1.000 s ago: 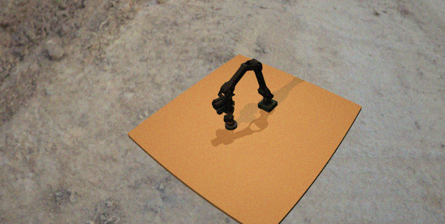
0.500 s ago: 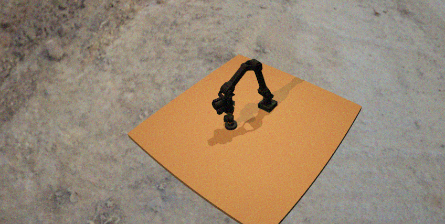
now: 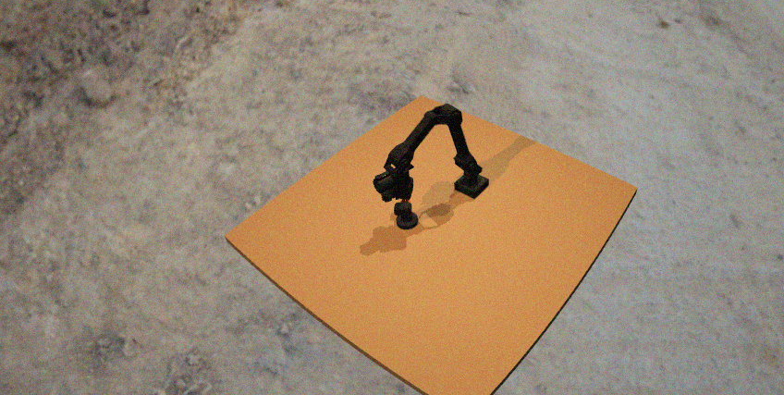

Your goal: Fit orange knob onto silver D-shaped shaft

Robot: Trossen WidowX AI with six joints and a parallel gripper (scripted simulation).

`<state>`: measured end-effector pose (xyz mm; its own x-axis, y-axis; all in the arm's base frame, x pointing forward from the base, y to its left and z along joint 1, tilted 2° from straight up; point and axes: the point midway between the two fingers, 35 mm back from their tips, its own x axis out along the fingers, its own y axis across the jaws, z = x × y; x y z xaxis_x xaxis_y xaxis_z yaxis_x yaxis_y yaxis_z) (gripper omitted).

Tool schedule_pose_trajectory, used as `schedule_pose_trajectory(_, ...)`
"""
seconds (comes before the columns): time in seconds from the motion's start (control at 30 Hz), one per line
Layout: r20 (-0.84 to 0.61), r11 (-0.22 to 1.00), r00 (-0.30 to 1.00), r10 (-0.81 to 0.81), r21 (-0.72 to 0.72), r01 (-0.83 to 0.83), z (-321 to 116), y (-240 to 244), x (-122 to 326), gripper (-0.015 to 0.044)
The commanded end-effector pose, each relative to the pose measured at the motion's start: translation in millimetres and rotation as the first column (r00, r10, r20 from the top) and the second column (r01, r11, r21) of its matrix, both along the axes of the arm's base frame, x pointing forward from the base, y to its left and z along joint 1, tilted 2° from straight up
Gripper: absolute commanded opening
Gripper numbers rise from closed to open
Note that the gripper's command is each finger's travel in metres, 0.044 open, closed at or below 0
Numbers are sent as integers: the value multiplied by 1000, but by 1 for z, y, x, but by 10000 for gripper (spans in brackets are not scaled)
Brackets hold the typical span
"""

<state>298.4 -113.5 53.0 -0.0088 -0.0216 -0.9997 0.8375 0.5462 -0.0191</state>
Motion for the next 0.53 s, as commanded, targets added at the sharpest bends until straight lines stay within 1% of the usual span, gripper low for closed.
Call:
schedule_pose_trajectory(0.0, 4, 1000, 1000, 0, -1, 0, 18, -1, 3, 440)
schedule_pose_trajectory(0.13, 4, 1000, 1000, 0, -1, 0, 74, 1, 4, 440)
schedule_pose_trajectory(0.2, 3, 1000, 1000, 0, -1, 0, 92, 2, 2, 440)
schedule_pose_trajectory(0.5, 4, 1000, 1000, 0, -1, 0, 94, 1, 3, 440)
